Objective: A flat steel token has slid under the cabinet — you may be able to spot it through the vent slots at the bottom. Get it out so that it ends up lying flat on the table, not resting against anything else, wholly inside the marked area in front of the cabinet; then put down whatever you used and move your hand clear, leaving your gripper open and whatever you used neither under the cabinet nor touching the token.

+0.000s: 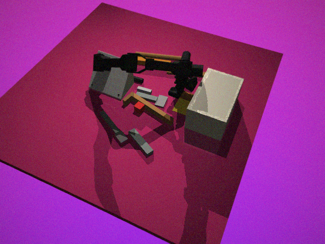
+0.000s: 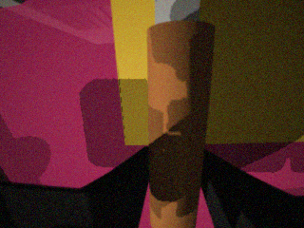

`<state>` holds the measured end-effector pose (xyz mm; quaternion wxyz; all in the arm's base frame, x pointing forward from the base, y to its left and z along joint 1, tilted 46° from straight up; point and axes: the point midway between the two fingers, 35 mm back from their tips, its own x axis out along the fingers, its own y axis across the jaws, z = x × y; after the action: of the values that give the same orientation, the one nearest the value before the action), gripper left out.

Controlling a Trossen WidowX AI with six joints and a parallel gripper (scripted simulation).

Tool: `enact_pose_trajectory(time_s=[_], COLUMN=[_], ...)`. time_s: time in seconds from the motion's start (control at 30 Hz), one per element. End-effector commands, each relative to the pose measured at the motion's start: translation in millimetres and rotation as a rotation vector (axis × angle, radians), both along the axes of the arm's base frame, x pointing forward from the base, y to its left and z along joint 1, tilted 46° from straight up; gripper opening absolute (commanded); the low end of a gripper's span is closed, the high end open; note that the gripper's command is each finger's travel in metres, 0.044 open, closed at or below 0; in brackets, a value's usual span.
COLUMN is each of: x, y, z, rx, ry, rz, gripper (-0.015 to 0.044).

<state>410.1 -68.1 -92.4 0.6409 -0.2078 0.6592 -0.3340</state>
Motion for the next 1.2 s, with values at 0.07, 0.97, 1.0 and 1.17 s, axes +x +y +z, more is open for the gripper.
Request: enact_pose_trajectory(time_s=[0.07,0.97,1.0,1.17], x=[-1.0,-4.1,-4.2,-4.6], y=[-8.3,-21.4,-21.9,-23.6], z=[6.9,20.4,20.9,22.7], rx=[-0.007,-0.008,-0.008,-0.008], ry=[-0.005,-0.005,-0.005,-0.005], rz=[-0.007,-0.007,-0.007,-0.007], gripper=[0.0000,0.0000,0.0000,0.0000])
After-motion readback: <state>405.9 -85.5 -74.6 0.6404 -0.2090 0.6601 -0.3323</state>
